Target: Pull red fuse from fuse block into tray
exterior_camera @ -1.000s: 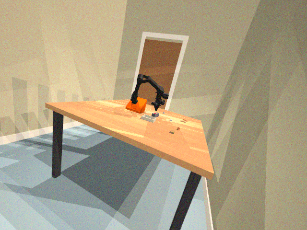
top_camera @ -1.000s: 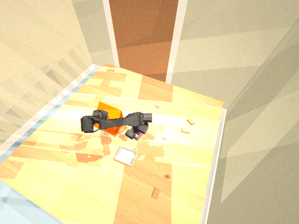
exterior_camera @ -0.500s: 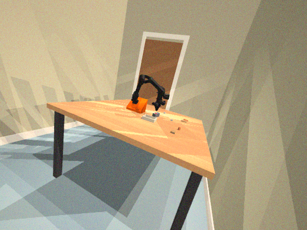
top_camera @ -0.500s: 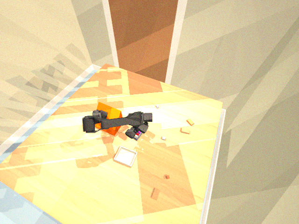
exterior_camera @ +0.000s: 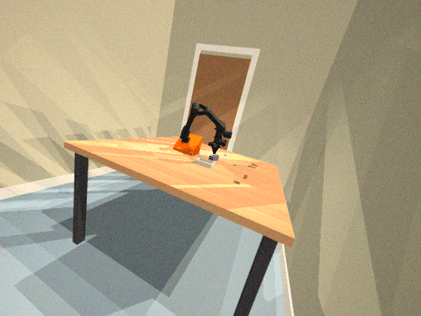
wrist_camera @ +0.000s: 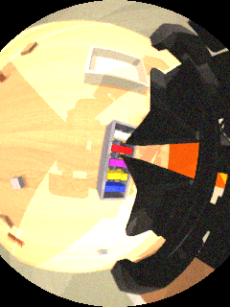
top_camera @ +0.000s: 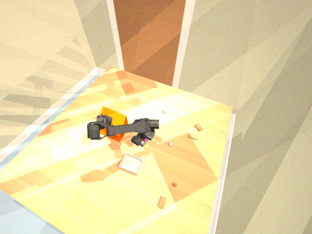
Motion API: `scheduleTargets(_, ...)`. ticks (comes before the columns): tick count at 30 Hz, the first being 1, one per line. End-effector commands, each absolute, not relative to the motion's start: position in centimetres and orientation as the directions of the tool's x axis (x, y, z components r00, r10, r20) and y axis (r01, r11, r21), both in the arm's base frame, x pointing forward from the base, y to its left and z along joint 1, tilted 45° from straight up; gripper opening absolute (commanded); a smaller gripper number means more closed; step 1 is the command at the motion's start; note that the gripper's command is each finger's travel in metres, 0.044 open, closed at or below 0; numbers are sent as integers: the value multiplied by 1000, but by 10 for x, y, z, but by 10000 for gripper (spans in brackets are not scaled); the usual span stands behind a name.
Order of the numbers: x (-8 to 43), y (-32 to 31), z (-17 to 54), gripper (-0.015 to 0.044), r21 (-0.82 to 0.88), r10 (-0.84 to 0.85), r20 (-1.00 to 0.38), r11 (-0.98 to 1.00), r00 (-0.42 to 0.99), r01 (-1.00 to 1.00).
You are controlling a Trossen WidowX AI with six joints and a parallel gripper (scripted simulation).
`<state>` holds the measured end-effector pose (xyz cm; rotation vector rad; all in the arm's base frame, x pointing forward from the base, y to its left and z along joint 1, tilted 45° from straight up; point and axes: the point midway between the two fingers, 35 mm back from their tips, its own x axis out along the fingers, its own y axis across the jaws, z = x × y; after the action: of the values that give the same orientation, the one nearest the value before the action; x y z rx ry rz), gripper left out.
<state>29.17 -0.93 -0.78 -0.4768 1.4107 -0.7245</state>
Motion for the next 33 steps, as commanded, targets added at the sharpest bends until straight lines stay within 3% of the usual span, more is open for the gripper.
scheduleTargets(1,291,-14,-12,71,-697,-707,-707,698,1,165)
scheduleTargets(33,291,-26,-23,71,-698,-708,-707,697,1,165)
